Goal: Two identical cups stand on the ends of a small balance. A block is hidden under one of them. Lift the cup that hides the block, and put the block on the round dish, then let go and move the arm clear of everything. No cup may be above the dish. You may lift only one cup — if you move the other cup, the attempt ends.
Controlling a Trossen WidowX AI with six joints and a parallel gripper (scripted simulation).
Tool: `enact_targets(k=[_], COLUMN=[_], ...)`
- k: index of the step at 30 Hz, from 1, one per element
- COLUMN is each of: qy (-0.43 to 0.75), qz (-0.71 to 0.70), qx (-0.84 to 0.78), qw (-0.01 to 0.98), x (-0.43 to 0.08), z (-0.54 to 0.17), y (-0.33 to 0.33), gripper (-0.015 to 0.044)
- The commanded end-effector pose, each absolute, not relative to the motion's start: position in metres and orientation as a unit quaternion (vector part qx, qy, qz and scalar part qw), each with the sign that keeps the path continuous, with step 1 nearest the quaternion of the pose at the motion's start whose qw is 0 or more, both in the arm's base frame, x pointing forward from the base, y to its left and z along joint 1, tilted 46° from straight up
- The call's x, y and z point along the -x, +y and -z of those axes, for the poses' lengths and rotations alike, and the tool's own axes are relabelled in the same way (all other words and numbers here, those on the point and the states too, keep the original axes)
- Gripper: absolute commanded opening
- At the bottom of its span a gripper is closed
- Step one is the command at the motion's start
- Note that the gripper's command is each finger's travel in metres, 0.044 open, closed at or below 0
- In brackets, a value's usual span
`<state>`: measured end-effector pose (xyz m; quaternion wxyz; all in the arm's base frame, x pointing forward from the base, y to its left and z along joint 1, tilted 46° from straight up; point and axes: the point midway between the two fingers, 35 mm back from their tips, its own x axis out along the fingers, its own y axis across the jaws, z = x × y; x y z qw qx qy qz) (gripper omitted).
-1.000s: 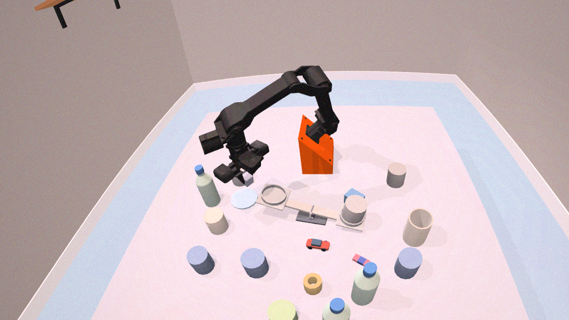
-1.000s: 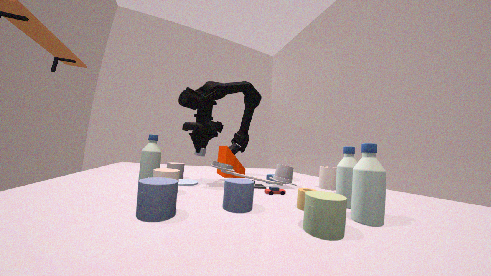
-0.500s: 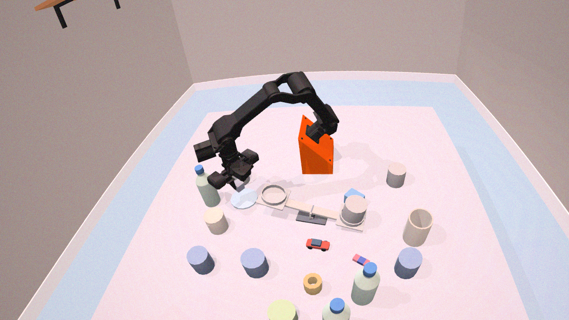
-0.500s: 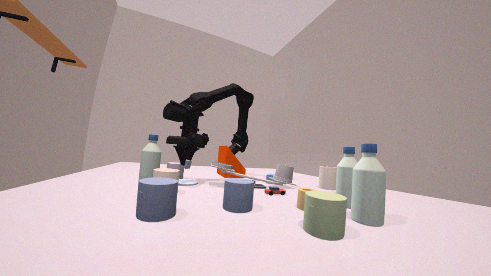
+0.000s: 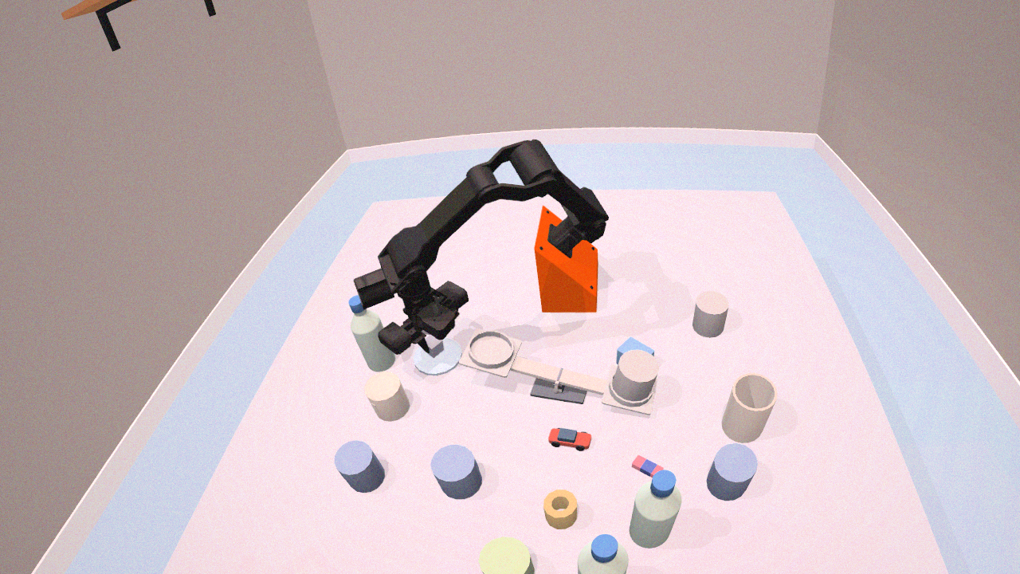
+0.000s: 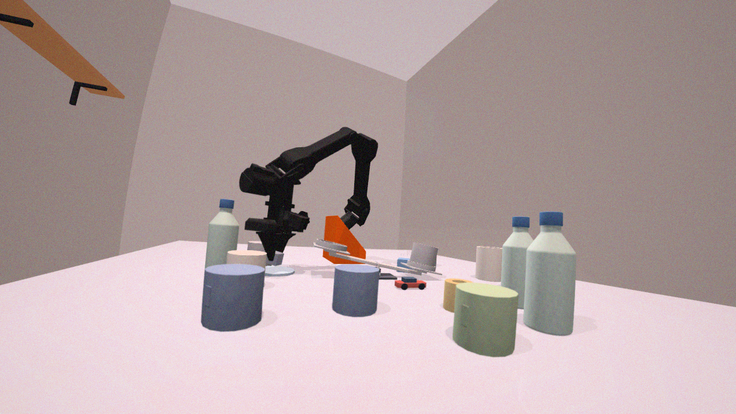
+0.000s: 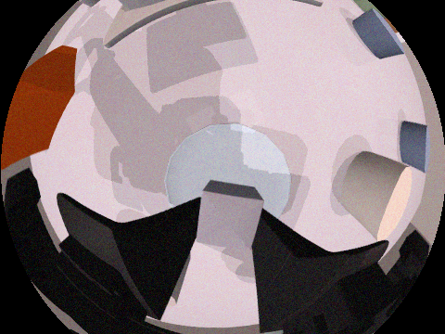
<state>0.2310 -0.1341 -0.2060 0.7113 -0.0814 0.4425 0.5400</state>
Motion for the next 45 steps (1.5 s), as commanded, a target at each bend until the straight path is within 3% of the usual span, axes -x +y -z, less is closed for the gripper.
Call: enact_targets(k=[1, 9, 26, 38, 45], qy=[0.442, 0.442, 0.442, 0.444, 0.444], qz=[-0.54, -0.541, -0.54, -0.536, -0.536], qx=[0.076, 0.076, 0.081, 0.072, 0.071], qw=[0.712, 0.712, 0.711, 0.714, 0.715], x=[-0.23, -0.23, -0.232, -0.223, -0.223], z=[0.211, 0.218, 0.206, 0.144, 0.142], y=[-0.128, -0.12, -0.134, -0.195, -0.197], gripper=[0.0, 0.0, 0.044, 0.044, 0.044])
